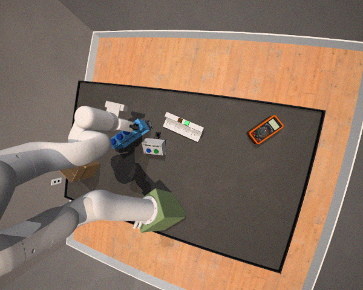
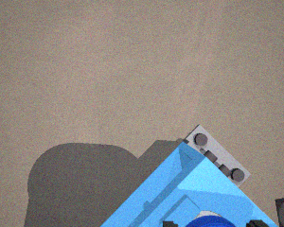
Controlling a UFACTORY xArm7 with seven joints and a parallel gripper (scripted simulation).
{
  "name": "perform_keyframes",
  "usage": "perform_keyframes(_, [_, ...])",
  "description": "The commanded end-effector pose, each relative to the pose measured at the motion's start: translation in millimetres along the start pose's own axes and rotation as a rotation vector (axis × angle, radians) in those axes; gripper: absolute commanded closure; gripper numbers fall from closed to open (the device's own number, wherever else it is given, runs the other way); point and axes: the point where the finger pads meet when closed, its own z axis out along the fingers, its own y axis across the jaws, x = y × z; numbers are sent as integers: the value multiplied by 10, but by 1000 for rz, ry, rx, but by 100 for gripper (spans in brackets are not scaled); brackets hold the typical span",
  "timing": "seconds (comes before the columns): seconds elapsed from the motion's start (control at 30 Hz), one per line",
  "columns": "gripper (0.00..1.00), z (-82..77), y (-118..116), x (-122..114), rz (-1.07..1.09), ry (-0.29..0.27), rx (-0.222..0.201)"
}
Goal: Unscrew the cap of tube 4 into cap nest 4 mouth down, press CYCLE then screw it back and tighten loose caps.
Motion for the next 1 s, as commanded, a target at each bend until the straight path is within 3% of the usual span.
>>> perform_keyframes(0.0, [100,-9,-6,17,-1,3,4])
perform_keyframes(0.13, [100,-9,-5,16,-1,3,3])
perform_keyframes(0.4, [100,-6,-6,17,390,3,4])
perform_keyframes(0.57, [100,-4,-6,17,501,2,5])
perform_keyframes(0.97, [100,0,-6,17,1015,1,7])
